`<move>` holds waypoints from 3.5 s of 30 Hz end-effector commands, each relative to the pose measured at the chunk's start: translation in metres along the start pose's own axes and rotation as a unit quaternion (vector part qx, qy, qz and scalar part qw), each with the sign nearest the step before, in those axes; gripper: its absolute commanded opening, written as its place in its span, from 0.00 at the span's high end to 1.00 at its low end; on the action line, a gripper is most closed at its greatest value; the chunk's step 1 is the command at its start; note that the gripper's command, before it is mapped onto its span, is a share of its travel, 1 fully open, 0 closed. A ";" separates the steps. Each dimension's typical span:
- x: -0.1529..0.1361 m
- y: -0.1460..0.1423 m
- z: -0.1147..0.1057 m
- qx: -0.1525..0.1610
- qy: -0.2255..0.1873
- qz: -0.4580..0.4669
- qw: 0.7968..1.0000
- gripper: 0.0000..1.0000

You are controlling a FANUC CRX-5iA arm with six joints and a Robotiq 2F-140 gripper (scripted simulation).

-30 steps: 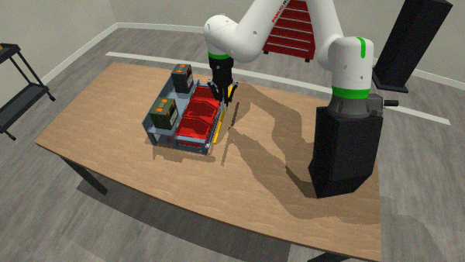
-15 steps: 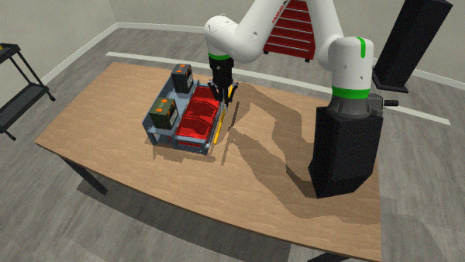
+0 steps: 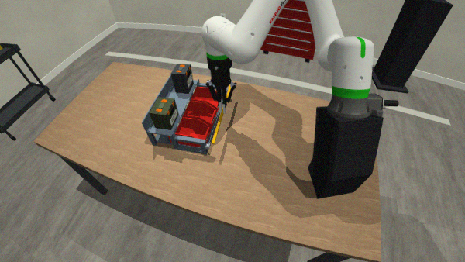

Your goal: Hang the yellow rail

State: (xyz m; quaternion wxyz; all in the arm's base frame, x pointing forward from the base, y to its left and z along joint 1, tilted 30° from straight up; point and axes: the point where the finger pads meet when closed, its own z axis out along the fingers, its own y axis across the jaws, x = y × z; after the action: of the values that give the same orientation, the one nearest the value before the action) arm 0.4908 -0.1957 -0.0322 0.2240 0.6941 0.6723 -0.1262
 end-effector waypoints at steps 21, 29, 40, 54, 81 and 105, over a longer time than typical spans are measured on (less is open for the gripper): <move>0.000 0.016 0.004 0.000 0.000 0.000 1.000 1.00; 0.000 0.019 0.005 0.000 0.000 0.000 1.000 1.00; 0.000 0.033 0.008 0.000 0.000 0.000 1.000 1.00; 0.000 0.032 0.015 0.000 0.000 0.000 1.000 1.00; 0.000 0.031 0.022 0.000 0.000 0.000 1.000 1.00; 0.000 0.031 0.026 0.000 0.000 0.000 1.000 1.00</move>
State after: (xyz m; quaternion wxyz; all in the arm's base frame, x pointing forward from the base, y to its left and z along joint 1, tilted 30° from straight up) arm 0.5245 -0.2085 -0.0506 0.2239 0.6941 0.6724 -0.1262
